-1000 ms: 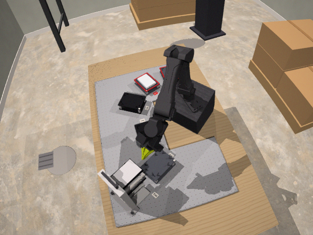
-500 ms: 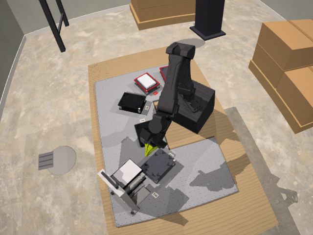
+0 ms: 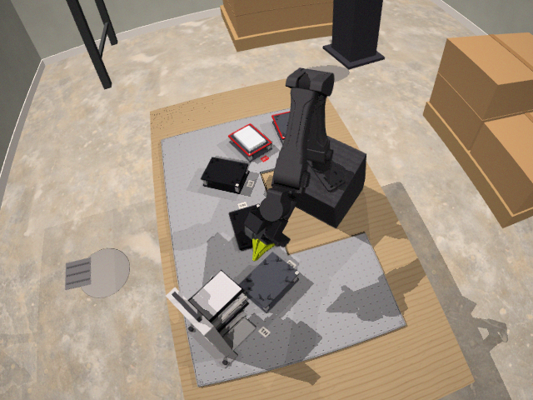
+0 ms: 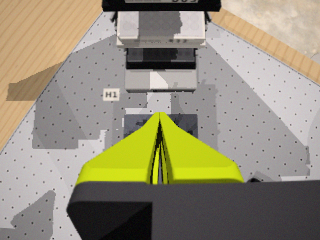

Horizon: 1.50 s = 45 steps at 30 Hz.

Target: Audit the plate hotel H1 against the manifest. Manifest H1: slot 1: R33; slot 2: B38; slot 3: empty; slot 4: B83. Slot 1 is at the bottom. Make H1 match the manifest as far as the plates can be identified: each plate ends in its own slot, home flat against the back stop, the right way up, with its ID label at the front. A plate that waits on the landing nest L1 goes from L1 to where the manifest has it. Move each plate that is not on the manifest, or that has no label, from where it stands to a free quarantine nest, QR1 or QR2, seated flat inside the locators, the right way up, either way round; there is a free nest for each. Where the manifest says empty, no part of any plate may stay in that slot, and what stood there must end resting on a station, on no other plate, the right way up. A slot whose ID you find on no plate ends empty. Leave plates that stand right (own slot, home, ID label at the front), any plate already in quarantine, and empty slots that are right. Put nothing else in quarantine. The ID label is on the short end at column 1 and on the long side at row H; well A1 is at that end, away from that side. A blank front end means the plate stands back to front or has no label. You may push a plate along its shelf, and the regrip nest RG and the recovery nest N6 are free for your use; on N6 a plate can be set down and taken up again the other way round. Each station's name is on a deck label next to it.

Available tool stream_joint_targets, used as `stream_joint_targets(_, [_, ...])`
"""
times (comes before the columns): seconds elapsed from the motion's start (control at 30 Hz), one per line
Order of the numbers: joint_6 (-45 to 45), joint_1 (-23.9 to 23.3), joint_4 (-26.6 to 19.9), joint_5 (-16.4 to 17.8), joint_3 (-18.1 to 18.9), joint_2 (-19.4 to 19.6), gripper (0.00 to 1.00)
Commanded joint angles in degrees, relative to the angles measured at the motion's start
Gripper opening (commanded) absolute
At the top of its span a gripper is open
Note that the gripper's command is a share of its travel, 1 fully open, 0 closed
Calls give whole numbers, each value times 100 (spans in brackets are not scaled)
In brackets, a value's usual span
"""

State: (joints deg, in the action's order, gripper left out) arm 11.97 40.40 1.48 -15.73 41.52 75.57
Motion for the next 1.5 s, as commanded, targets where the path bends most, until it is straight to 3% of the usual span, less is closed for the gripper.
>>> stream_joint_targets(0.0, [59, 96, -81, -106, -164, -232, 0])
stream_joint_targets(0.4, [139, 238, -136, -226, -483, -580, 0])
stream_joint_targets(0.43, [144, 247, 96, -233, -551, -564, 100])
stream_joint_targets(0.5, [153, 264, 263, -247, -686, -320, 100])
stream_joint_targets(0.67, [167, 289, 524, -268, -884, -251, 100])
stream_joint_targets(1.07, [226, 393, 1686, -356, -1618, 200, 100])
stream_joint_targets(1.17, [189, 319, 2045, -344, -1715, 460, 100])
stream_joint_targets(1.23, [189, 319, 2045, -344, -1715, 460, 100])
stream_joint_targets(1.47, [143, 233, 2905, -276, -1894, 1137, 100])
